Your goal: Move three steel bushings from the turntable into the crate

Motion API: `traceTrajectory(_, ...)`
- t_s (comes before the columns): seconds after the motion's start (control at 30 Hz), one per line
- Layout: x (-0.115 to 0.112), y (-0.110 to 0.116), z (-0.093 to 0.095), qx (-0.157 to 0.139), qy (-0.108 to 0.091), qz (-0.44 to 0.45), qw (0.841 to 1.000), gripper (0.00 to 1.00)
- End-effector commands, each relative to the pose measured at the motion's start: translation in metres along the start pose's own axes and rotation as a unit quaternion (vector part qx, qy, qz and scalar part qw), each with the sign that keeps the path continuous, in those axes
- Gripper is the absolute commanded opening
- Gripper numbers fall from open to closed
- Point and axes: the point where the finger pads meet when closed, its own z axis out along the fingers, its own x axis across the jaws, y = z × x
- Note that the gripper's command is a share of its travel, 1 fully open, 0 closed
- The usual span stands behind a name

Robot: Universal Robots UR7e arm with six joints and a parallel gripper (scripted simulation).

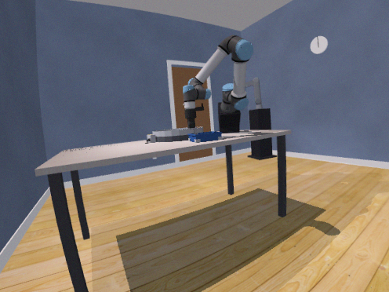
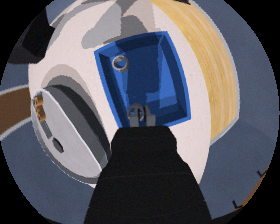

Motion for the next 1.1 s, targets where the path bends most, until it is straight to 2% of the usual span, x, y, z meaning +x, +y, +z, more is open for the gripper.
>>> traceTrajectory(0.0, 0.0, 0.0, 0.003, -0.001, 0.0, 0.0, 1.0, 0.0)
traceTrajectory(1.07, 0.0, 0.0, 0.015, -0.001, 0.0, 0.0, 1.0, 0.0)
